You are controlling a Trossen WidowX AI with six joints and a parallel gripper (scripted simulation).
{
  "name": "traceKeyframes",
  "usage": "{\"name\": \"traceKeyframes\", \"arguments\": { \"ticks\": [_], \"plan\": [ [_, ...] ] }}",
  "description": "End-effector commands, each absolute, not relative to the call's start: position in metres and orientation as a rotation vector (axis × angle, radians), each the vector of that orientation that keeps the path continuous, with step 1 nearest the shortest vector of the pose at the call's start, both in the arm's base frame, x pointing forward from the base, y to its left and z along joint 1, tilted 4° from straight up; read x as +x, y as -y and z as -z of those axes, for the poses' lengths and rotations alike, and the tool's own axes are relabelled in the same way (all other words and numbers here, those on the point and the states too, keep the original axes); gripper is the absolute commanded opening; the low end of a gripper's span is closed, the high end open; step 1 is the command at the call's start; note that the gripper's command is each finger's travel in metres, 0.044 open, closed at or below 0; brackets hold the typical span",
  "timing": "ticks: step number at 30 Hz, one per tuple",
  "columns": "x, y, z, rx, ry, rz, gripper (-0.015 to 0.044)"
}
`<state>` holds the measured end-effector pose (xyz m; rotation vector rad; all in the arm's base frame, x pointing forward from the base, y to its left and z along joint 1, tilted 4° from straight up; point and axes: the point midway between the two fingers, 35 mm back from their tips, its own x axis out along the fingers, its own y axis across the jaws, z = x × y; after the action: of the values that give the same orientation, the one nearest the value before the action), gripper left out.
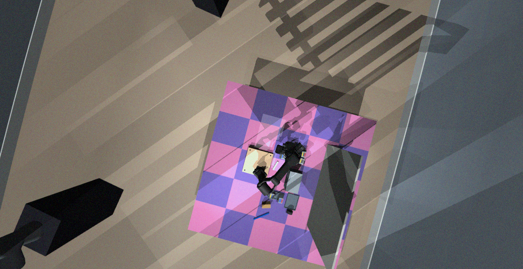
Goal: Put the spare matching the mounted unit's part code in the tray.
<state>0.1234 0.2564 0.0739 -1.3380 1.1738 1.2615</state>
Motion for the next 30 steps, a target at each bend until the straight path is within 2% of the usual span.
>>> {"name": "traceKeyframes", "arguments": {
  "ticks": [1, 7, 24, 30],
  "plan": [
    [0.122, -0.256, -0.086, -1.334, -1.174, -1.26, 0.0],
    [0.123, -0.256, -0.085, -1.339, -1.174, -1.262, 0.0],
    [0.125, -0.262, -0.156, -1.334, -1.173, -1.26, 0.0],
    [0.127, -0.261, -0.16, -1.323, -1.177, -1.254, 0.0]
  ]
}}
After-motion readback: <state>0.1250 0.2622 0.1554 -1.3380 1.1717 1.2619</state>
